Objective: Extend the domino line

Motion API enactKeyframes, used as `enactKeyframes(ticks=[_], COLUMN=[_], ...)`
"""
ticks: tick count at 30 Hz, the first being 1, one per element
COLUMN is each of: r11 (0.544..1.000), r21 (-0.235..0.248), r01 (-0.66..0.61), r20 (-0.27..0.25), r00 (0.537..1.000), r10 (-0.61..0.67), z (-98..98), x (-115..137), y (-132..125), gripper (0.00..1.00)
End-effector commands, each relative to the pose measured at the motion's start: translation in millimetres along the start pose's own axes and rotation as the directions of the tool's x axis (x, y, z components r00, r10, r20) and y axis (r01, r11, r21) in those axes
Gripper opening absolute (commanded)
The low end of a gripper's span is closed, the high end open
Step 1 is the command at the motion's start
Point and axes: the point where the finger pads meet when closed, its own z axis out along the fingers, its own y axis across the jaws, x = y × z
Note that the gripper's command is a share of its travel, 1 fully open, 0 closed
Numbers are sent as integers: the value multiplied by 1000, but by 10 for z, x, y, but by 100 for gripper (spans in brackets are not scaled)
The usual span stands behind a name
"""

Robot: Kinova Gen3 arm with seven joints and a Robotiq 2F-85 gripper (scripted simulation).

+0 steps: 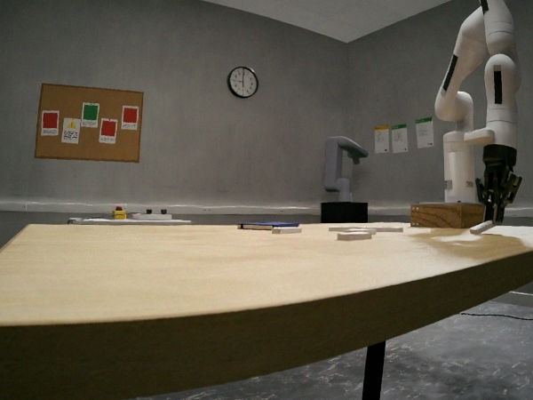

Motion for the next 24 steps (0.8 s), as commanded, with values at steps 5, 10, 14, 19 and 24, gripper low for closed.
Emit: enactKeyframes(ticks=[5,10,14,19,24], r11=[1000,1000,1000,1000,1000], r21=[0,0,0,0,0], r01=[-1,-1,-1,-1,-1], r20=[-1,-1,-1,-1,-1], r00=[1000,1000,1000,1000,1000], r10=[1,1,1,1,1], z=[37,52,69,88,104], x=[-18,-26,-35,-44,-50], y=[3,3,3,3,3], gripper=[35,35,35,35,35])
